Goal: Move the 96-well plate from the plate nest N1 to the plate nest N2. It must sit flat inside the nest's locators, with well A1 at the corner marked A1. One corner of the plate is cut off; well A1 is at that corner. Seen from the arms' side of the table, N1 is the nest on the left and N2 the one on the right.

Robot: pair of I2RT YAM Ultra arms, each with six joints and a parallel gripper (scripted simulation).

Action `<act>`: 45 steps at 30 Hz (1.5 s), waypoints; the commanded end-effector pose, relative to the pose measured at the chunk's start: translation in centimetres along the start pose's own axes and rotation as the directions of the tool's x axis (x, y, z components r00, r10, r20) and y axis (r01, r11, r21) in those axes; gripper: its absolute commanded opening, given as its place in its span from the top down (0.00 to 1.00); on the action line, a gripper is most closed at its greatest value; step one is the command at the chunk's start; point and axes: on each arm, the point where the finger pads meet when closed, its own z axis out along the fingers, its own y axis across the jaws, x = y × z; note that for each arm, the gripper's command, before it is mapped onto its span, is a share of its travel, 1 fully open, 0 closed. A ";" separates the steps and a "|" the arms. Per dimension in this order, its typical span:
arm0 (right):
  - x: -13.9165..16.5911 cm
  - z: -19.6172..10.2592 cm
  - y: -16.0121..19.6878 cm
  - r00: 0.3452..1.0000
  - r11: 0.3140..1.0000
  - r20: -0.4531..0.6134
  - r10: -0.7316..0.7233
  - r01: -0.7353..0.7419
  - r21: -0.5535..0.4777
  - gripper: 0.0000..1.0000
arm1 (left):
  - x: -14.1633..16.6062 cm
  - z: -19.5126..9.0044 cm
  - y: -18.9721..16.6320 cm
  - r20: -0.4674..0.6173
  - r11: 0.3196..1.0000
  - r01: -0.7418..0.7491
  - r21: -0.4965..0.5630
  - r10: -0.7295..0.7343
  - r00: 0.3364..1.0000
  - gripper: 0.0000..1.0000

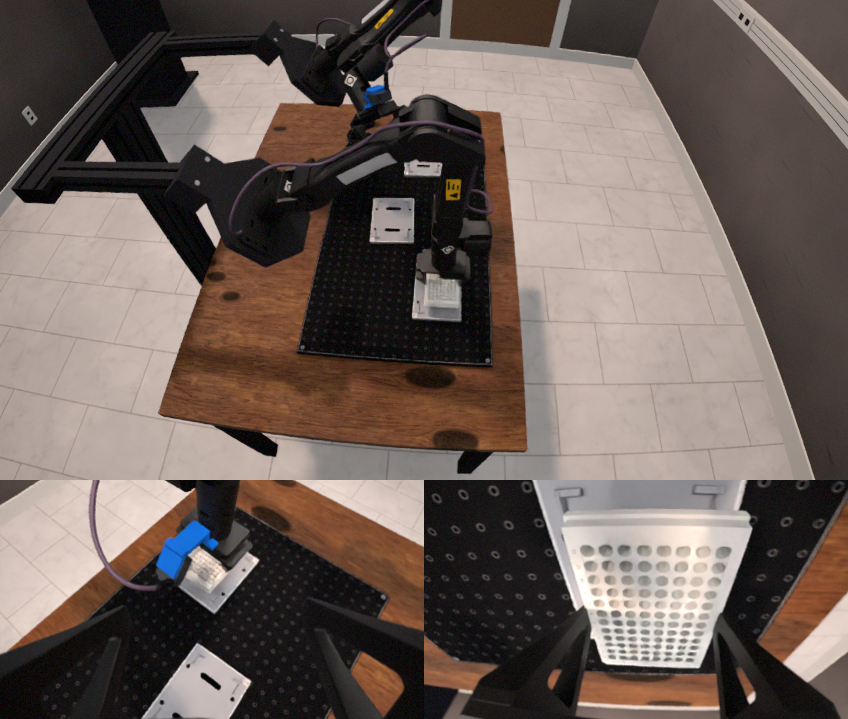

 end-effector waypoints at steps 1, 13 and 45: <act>0.2 0.4 1.2 1.000 1.000 0.010 0.000 0.000 -0.028 0.21 | 0.2 -0.3 -0.5 0.002 1.000 -0.017 0.018 0.017 1.000 0.00; 0.0 0.1 0.3 1.000 1.000 0.000 0.001 -0.001 -0.007 0.21 | 0.2 -0.3 -0.5 0.002 1.000 -0.017 0.018 0.017 1.000 0.00; 0.3 2.6 0.7 1.000 1.000 0.003 0.002 -0.002 -0.030 0.21 | 0.2 -0.3 -0.5 0.002 1.000 -0.017 0.018 0.017 1.000 0.00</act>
